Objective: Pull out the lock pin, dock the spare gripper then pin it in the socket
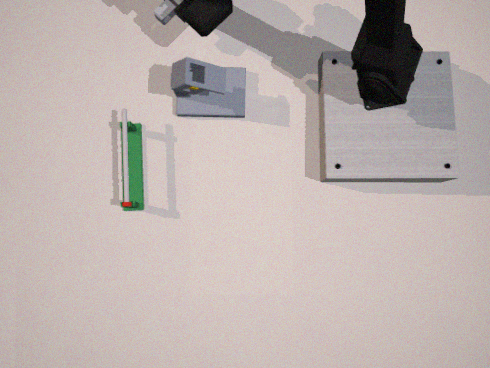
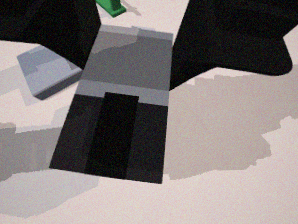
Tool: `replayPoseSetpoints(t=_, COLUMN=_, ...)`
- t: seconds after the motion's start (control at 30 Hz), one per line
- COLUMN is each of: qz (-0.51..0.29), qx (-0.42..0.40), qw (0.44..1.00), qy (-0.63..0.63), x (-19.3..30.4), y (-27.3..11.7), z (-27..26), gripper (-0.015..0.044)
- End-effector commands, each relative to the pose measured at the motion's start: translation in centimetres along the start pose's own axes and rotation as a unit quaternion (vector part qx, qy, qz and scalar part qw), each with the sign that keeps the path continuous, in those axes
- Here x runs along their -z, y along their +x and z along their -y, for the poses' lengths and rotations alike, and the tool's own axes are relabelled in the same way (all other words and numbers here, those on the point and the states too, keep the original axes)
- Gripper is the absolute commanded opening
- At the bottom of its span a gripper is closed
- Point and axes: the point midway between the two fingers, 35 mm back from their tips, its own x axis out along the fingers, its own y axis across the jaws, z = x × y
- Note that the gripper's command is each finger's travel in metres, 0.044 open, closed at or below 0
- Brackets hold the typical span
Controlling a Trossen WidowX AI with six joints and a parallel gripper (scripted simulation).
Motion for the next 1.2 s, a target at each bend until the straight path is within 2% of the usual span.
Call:
replayPoseSetpoints(t=0.0, qz=-0.001, qx=-0.004, qw=0.999, qy=0.05, x=0.1, y=-0.3, z=-0.3, gripper=0.0)
replayPoseSetpoints(t=0.83, qz=-0.003, qx=-0.004, qw=0.938, qy=0.347, x=0.5, y=-0.4, z=-0.6, gripper=0.0)
replayPoseSetpoints(t=1.17, qz=-0.002, qx=-0.004, qw=0.935, qy=0.355, x=0.6, y=0.8, z=-0.6, gripper=0.0)
